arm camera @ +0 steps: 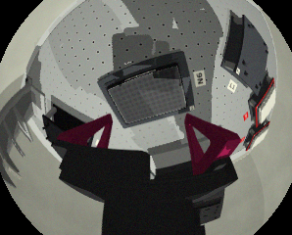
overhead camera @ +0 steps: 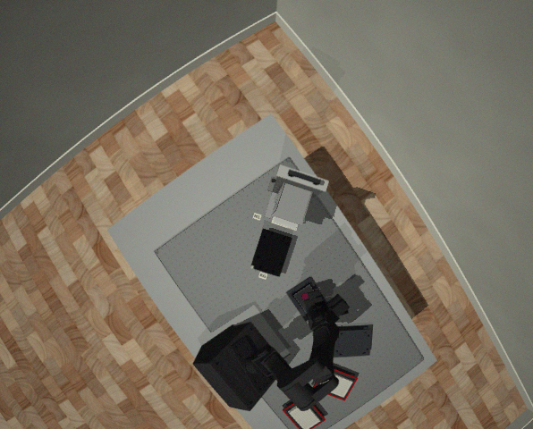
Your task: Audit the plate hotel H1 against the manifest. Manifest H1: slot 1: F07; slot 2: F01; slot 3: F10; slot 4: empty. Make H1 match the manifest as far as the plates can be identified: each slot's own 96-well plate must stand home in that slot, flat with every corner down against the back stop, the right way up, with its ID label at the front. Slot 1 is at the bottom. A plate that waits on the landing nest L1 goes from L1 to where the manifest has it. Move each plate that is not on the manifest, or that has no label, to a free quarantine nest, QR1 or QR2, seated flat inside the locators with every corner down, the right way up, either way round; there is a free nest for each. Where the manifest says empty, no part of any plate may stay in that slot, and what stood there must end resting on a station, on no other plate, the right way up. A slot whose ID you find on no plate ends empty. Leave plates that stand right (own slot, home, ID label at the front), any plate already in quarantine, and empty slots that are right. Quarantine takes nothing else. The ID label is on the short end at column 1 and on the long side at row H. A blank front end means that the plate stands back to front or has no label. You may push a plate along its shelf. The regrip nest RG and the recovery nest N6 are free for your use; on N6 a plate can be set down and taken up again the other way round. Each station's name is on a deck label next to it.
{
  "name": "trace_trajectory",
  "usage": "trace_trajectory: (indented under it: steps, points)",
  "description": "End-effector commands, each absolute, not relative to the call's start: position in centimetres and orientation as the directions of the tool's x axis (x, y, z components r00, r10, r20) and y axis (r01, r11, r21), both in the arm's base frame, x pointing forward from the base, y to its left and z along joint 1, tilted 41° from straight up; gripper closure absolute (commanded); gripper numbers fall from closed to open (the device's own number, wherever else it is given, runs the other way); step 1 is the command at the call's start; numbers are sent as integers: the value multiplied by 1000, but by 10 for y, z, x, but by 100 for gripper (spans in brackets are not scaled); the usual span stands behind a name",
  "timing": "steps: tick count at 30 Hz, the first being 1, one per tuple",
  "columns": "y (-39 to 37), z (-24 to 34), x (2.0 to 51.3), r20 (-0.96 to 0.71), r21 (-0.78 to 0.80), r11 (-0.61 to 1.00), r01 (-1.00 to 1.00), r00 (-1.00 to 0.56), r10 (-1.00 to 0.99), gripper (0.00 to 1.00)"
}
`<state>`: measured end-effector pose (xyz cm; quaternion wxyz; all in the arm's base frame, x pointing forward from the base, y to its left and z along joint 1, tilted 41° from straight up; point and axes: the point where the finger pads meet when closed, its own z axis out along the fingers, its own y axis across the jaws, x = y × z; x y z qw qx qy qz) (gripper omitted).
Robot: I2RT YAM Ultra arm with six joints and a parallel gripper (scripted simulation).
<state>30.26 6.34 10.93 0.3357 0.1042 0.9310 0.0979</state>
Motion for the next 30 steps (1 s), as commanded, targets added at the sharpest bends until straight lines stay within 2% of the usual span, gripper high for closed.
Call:
trace_trajectory:
  steps: [1, 30]
  points:
    - [63, 112, 303, -634, 193, 980, 52, -756, 165, 0]
    - [64, 112, 303, -649, -134, 939, -317, -688, -325, 0]
